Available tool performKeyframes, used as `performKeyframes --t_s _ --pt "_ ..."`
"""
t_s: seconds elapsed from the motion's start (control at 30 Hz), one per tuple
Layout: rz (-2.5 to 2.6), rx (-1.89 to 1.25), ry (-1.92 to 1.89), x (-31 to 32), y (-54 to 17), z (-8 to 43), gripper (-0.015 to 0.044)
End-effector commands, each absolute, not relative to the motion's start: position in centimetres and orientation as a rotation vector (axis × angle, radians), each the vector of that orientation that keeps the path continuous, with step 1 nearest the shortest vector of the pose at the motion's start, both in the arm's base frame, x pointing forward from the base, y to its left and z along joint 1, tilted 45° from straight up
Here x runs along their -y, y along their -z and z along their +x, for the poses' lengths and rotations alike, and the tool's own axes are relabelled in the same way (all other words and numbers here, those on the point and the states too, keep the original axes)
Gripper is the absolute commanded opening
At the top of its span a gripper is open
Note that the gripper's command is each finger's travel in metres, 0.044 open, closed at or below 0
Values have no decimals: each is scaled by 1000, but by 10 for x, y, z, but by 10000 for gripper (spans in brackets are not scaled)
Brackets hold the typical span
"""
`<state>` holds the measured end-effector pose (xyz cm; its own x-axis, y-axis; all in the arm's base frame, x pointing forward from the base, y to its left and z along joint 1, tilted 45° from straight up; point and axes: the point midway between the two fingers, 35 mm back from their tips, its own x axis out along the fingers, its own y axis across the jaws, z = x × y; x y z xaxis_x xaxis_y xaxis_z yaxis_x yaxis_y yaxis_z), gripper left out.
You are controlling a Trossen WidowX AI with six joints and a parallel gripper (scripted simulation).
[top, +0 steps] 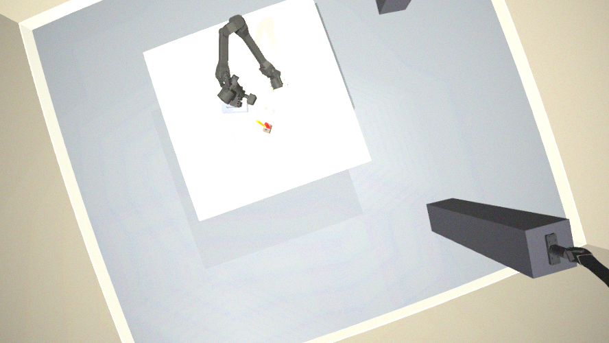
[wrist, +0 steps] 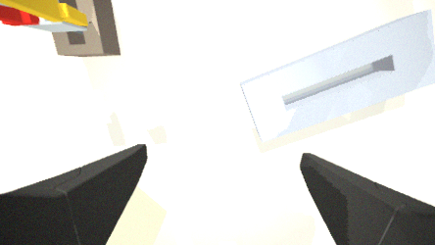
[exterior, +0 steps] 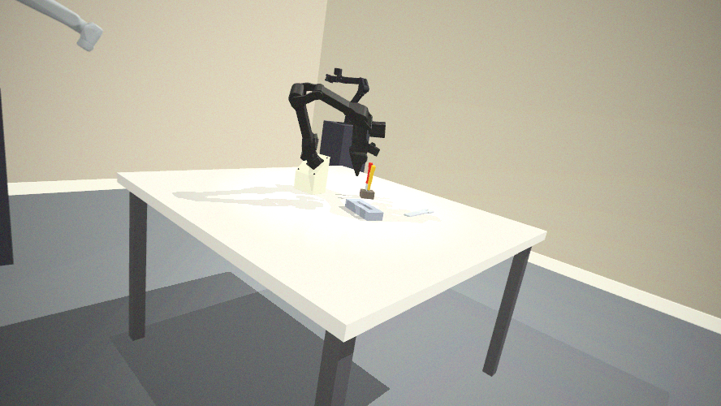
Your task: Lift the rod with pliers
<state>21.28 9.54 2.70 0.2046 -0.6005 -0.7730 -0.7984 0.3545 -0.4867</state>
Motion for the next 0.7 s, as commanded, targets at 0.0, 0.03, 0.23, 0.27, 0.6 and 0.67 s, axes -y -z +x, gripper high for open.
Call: performKeyframes --t_s 0.0,0.03,0.23,0.27,0.6,0.67 --pt "-1478 -1522 -219 -93 -29 206 440" --pt "-1478 -1522 -219 -93 -29 206 440" --pt "-1478 -1522 -219 -93 -29 206 440" --pt "-1478 -1522 -219 -93 -28 205 440" --pt "-1478 -1524 -223 -96 -9 149 440" --pt "-1477 -1525 -223 -97 -5 138 440"
